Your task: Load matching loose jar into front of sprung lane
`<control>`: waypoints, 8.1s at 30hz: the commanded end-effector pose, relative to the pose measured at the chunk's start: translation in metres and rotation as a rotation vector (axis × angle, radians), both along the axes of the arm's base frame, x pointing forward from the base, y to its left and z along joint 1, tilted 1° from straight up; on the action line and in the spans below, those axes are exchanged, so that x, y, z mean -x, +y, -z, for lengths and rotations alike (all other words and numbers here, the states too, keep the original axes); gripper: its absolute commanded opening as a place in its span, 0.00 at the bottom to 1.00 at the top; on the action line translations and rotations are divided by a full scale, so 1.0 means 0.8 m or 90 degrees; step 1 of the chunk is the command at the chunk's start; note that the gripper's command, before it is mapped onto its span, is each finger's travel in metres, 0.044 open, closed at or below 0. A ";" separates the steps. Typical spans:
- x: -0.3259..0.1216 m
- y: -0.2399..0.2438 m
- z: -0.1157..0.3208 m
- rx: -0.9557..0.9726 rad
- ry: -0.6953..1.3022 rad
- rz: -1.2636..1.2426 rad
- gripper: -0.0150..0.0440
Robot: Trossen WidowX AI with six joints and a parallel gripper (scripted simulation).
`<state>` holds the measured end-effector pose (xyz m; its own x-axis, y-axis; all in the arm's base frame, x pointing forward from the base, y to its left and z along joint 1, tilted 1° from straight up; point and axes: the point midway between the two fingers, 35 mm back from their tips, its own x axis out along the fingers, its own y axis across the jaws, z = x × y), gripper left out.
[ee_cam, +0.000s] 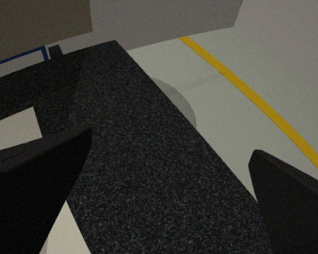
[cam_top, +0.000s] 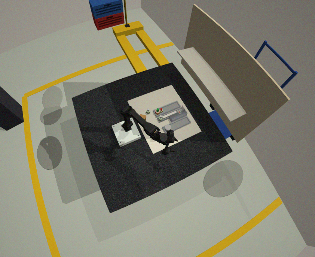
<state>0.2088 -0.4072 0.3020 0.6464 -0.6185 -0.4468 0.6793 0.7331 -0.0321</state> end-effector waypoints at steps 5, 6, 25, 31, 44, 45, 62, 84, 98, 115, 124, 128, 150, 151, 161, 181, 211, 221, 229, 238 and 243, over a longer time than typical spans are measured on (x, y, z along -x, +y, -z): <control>-0.059 0.045 0.031 -0.073 0.014 -0.049 1.00; -0.074 0.060 0.040 -0.093 0.021 -0.063 1.00; -0.190 0.423 0.190 -0.342 0.331 -0.293 1.00; -0.150 0.529 0.225 -0.333 0.480 -0.349 1.00; -0.079 0.615 0.252 -0.285 0.633 -0.376 1.00; -0.080 0.615 0.256 -0.285 0.633 -0.376 1.00; -0.081 0.611 0.321 -0.285 0.633 -0.376 1.00; -0.082 0.611 0.357 -0.285 0.634 -0.376 0.96; -0.082 0.611 0.357 -0.285 0.634 -0.376 0.50; -0.084 0.622 0.255 -0.285 0.633 -0.376 0.25; -0.081 0.619 0.229 -0.285 0.633 -0.376 0.25; -0.090 0.597 0.237 -0.283 0.633 -0.377 0.25; -0.106 0.459 0.284 -0.273 0.637 -0.379 0.25; -0.106 0.454 0.286 -0.272 0.637 -0.379 0.25; -0.107 0.449 0.309 -0.272 0.637 -0.379 0.25; -0.114 0.448 0.316 -0.272 0.637 -0.379 0.25; -0.131 0.447 0.316 -0.272 0.636 -0.379 0.25; -0.137 0.447 0.315 -0.272 0.636 -0.379 0.25; -0.141 0.447 0.315 -0.272 0.635 -0.379 0.25; -0.146 0.447 0.314 -0.271 0.635 -0.379 0.25; -0.149 0.446 0.314 -0.271 0.635 -0.379 0.25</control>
<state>0.3183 -0.0489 0.0474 0.0100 -0.0246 -0.9996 0.0476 0.9986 -0.0241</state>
